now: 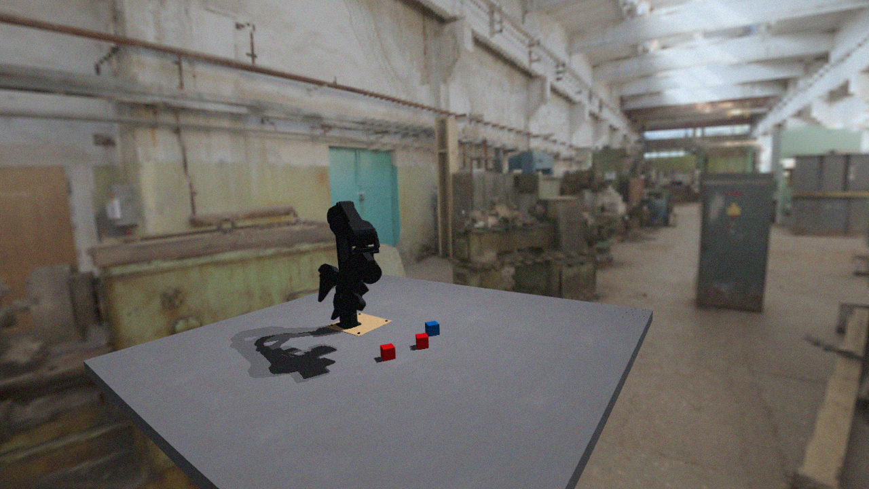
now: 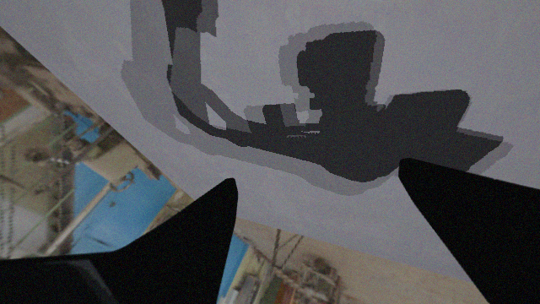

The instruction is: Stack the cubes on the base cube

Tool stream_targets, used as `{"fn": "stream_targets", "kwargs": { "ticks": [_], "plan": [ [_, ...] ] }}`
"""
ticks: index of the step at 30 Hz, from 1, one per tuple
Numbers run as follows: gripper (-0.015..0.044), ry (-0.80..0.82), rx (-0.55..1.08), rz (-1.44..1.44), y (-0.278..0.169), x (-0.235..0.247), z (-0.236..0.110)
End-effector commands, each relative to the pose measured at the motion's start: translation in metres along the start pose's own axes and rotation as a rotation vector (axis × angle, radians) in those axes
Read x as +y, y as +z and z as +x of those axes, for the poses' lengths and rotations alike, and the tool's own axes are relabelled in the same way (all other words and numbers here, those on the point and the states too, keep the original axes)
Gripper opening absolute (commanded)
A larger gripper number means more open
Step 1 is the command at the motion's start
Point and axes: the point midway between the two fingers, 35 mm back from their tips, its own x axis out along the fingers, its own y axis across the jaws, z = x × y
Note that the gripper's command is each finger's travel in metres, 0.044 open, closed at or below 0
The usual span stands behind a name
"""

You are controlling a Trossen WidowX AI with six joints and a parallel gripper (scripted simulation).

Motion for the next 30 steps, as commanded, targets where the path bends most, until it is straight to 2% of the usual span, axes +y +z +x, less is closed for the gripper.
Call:
{"fn": "stream_targets", "kwargs": {
  "ticks": [1,5,18,30],
  "plan": [
    [0.0374,-0.002,-0.001,0.008,0.0,-0.001,0.0],
    [0.0269,-0.043,-0.025,0.173,0.005,-0.013,-0.009],
    [0.0265,-0.145,-0.19,0.798,0.032,-0.06,-0.048],
    [0.0265,-0.121,-0.414,1.341,0.067,-0.096,-0.088]
  ]
}}
